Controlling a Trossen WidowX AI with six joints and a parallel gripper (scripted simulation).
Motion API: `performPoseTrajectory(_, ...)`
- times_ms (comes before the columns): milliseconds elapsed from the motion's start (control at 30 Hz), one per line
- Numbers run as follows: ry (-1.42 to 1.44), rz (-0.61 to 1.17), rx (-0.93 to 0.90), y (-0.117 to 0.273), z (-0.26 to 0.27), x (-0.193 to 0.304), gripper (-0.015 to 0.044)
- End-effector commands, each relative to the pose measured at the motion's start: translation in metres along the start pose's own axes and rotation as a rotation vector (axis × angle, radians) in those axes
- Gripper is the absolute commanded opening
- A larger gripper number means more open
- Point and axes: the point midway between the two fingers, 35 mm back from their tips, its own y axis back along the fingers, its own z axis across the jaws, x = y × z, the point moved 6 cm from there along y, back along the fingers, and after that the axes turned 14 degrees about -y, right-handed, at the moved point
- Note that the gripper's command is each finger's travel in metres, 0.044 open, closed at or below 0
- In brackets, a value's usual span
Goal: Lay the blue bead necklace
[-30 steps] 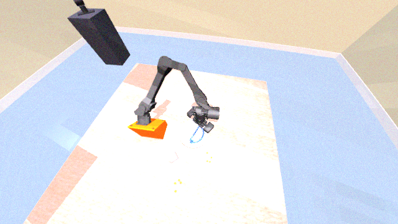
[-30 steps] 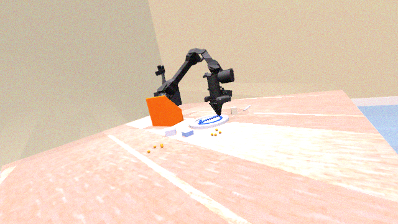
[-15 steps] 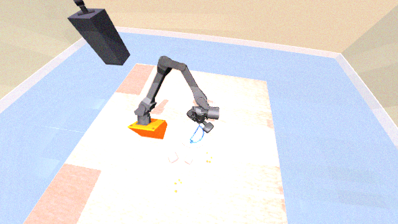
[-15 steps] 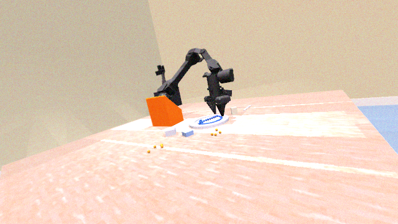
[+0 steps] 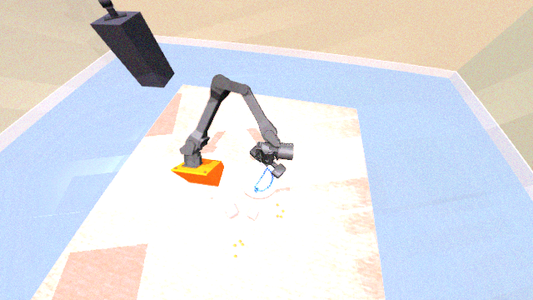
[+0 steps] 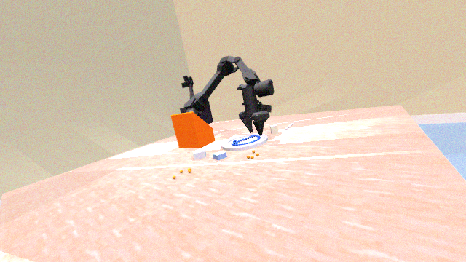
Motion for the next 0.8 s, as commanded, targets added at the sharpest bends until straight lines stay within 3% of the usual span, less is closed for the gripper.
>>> performPoseTrajectory(0,0.006,-0.003,-0.001,0.001,0.0,-0.001,0.044)
performPoseTrajectory(300,0.006,-0.003,-0.001,0.001,0.0,-0.001,0.044)
performPoseTrajectory(533,-0.291,-0.002,0.0,0.032,-0.007,0.009,0.0256)
performPoseTrajectory(700,-0.301,-0.002,0.0,0.033,-0.007,0.01,0.0125)
performPoseTrajectory(767,-0.301,-0.002,0.0,0.033,-0.007,0.01,0.012)
